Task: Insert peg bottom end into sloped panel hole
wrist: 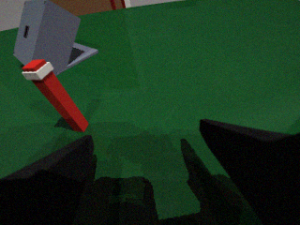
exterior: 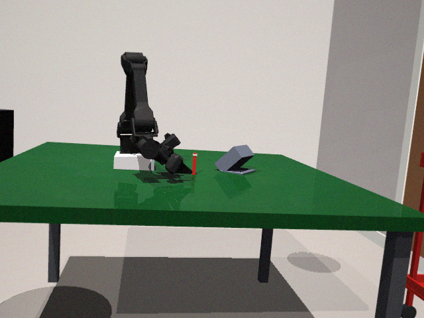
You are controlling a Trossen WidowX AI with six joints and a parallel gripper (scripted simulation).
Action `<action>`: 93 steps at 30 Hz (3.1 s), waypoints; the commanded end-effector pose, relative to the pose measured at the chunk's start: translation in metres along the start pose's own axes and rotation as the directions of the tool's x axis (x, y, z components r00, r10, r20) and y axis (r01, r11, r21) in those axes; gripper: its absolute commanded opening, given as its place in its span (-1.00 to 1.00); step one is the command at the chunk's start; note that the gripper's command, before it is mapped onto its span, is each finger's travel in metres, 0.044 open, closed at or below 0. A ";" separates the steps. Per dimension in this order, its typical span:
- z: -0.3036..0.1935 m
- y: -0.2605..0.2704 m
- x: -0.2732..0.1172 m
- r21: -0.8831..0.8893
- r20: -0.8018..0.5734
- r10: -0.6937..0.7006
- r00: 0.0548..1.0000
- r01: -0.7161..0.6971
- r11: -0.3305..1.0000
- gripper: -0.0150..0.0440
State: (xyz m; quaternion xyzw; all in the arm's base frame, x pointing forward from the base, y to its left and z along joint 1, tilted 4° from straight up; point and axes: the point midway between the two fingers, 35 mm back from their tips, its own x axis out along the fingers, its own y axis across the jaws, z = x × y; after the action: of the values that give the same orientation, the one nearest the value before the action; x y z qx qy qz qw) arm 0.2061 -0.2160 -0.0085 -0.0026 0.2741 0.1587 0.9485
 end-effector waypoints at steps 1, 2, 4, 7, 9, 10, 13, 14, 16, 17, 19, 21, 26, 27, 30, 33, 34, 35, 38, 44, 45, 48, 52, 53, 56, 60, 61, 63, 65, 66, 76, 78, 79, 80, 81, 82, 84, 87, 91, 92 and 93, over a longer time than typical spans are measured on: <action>0.000 0.000 0.000 0.002 -0.003 0.002 1.000 -0.002 1.000 0.95; 0.001 0.000 0.001 0.007 -0.011 0.006 1.000 -0.006 1.000 1.00; 0.003 0.002 0.005 0.026 -0.041 0.024 0.999 -0.023 0.999 1.00; 0.006 0.004 0.010 0.056 -0.090 0.051 0.995 -0.046 0.997 1.00; 0.008 0.006 0.013 0.076 -0.123 0.067 0.990 -0.058 0.995 1.00; 0.009 0.007 0.014 0.086 -0.140 0.075 0.987 -0.063 0.994 1.00; 0.013 0.010 0.018 0.110 -0.190 0.095 0.977 -0.075 0.991 1.00; 0.014 0.012 0.020 0.118 -0.207 0.101 0.973 -0.078 0.990 1.00; 0.017 0.014 0.022 0.133 -0.240 0.113 0.964 -0.082 0.988 1.00; 0.018 0.015 0.023 0.141 -0.256 0.118 0.959 -0.084 0.987 1.00; 0.021 0.017 0.025 0.155 -0.289 0.127 0.949 -0.085 0.984 1.00; 0.023 0.020 0.027 0.168 -0.320 0.136 0.937 -0.085 0.982 1.00; 0.030 0.026 0.032 0.200 -0.394 0.155 0.906 -0.080 0.977 1.00; 0.032 0.028 0.033 0.205 -0.409 0.157 0.899 -0.077 0.976 1.00; 0.036 0.032 0.036 0.220 -0.452 0.164 0.877 -0.068 0.973 1.00; 0.040 0.035 0.038 0.235 -0.497 0.165 0.852 -0.051 0.971 1.00; 0.042 0.037 0.038 0.239 -0.512 0.165 0.843 -0.045 0.970 1.00; 0.043 0.038 0.039 0.243 -0.527 0.165 0.834 -0.038 0.969 1.00; 0.048 0.042 0.040 0.251 -0.570 0.160 0.806 -0.015 0.968 1.00; 0.057 0.049 0.042 0.256 -0.648 0.143 0.749 0.038 0.966 1.00; 0.059 0.050 0.042 0.255 -0.660 0.138 0.739 0.047 0.966 1.00; 0.064 0.054 0.042 0.251 -0.694 0.124 0.709 0.077 0.965 1.00; 0.071 0.059 0.042 0.238 -0.737 0.099 0.669 0.120 0.964 1.00; 0.073 0.060 0.042 0.234 -0.747 0.092 0.659 0.130 0.963 1.00; 0.078 0.064 0.041 0.219 -0.775 0.069 0.629 0.164 0.962 1.00; 0.086 0.069 0.039 0.193 -0.808 0.034 0.589 0.209 0.959 1.00; 0.088 0.071 0.039 0.186 -0.815 0.025 0.579 0.221 0.957 1.00; 0.092 0.073 0.038 0.170 -0.829 0.005 0.559 0.244 0.955 1.00; 0.096 0.076 0.037 0.153 -0.842 -0.016 0.540 0.267 0.951 1.00; 0.098 0.077 0.036 0.144 -0.847 -0.027 0.530 0.279 0.949 1.00; 0.110 0.084 0.033 0.091 -0.872 -0.090 0.480 0.341 0.936 1.00; 0.109 0.084 0.033 0.091 -0.872 -0.090 0.480 0.341 0.936 1.00; 0.108 0.084 0.034 0.091 -0.872 -0.090 0.480 0.341 0.936 1.00; 0.107 0.084 0.035 0.091 -0.872 -0.090 0.480 0.341 0.936 1.00; 0.106 0.084 0.036 0.091 -0.872 -0.090 0.480 0.341 0.936 1.00; 0.104 0.083 0.036 0.091 -0.872 -0.090 0.480 0.341 0.936 1.00; 0.102 0.083 0.038 0.091 -0.872 -0.090 0.480 0.341 0.936 1.00; 0.098 0.082 0.041 0.091 -0.872 -0.090 0.480 0.341 0.936 1.00; 0.092 0.081 0.044 0.091 -0.872 -0.090 0.480 0.341 0.936 1.00; 0.090 0.081 0.045 0.091 -0.872 -0.090 0.480 0.341 0.936 1.00; 0.089 0.081 0.046 0.091 -0.872 -0.090 0.480 0.341 0.936 1.00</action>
State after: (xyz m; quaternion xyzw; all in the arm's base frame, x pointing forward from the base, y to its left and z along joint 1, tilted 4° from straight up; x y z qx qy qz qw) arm 0.2656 -0.1166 0.0563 0.0045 0.7192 -0.0191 0.6946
